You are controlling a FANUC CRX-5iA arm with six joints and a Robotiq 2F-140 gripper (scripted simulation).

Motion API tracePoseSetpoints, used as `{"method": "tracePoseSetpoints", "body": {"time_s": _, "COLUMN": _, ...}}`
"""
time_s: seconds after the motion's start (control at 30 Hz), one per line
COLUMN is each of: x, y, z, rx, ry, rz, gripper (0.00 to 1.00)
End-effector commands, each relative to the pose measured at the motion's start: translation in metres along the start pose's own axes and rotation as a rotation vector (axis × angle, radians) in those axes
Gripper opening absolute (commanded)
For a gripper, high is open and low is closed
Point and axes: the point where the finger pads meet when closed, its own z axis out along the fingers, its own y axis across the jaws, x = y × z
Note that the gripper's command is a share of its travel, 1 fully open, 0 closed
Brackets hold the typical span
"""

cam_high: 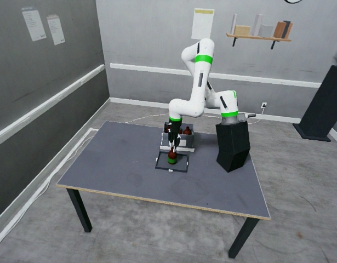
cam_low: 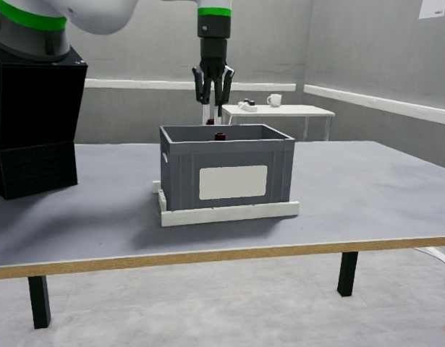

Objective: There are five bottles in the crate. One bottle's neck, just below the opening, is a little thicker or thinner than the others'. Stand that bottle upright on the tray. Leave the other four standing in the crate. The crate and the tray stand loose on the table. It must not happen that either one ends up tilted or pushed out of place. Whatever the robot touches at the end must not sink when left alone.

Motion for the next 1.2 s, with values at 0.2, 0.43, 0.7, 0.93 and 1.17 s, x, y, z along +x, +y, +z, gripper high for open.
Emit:
{"method": "tracePoseSetpoints", "body": {"time_s": 0.2, "x": -0.0007, "y": -0.0001, "z": -0.0006, "rx": 0.0, "ry": -0.001, "rz": 0.0, "gripper": 1.0}}
{"method": "tracePoseSetpoints", "body": {"time_s": 0.43, "x": -0.0007, "y": -0.0001, "z": -0.0006, "rx": 0.0, "ry": -0.001, "rz": 0.0, "gripper": 1.0}}
{"method": "tracePoseSetpoints", "body": {"time_s": 0.7, "x": -0.0007, "y": -0.0001, "z": -0.0006, "rx": 0.0, "ry": -0.001, "rz": 0.0, "gripper": 1.0}}
{"method": "tracePoseSetpoints", "body": {"time_s": 0.93, "x": -0.0007, "y": -0.0001, "z": -0.0006, "rx": 0.0, "ry": -0.001, "rz": 0.0, "gripper": 1.0}}
{"method": "tracePoseSetpoints", "body": {"time_s": 1.17, "x": -0.0007, "y": -0.0001, "z": -0.0006, "rx": 0.0, "ry": -0.001, "rz": 0.0, "gripper": 1.0}}
